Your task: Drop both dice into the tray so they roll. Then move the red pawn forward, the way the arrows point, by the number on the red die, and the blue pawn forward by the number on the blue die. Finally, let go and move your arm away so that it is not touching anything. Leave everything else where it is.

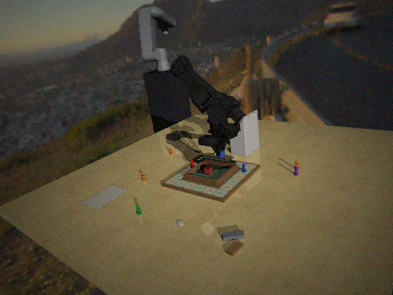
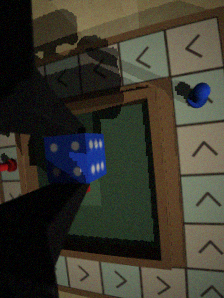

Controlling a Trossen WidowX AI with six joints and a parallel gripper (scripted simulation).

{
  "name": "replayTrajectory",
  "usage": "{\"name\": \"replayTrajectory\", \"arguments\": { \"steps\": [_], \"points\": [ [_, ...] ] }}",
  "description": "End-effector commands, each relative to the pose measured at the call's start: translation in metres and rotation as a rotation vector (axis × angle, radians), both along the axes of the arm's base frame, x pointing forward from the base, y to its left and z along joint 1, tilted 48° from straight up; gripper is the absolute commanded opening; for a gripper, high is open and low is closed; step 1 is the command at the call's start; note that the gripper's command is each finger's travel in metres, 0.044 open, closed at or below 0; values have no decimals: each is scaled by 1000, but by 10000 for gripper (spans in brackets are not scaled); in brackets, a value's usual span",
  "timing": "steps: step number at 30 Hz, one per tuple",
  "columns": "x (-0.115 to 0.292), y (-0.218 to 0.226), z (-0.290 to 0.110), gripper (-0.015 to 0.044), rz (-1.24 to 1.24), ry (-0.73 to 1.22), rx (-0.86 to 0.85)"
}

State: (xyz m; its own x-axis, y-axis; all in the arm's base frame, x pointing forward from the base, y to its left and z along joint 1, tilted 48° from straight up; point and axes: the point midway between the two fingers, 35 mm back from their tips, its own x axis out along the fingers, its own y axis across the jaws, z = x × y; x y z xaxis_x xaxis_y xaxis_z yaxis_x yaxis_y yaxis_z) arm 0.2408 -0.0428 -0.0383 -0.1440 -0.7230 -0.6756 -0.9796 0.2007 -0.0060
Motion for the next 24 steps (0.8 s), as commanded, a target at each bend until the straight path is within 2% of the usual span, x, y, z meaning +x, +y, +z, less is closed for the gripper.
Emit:
{"name": "replayTrajectory", "arguments": {
  "steps": [1, 13, 24],
  "points": [
    [-6, 0, -1, 0, -13, -4, 23],
    [-16, -4, -11, 0, -91, 1, 409],
    [-18, -4, -14, 0, -39, -117, 743]
  ]
}}
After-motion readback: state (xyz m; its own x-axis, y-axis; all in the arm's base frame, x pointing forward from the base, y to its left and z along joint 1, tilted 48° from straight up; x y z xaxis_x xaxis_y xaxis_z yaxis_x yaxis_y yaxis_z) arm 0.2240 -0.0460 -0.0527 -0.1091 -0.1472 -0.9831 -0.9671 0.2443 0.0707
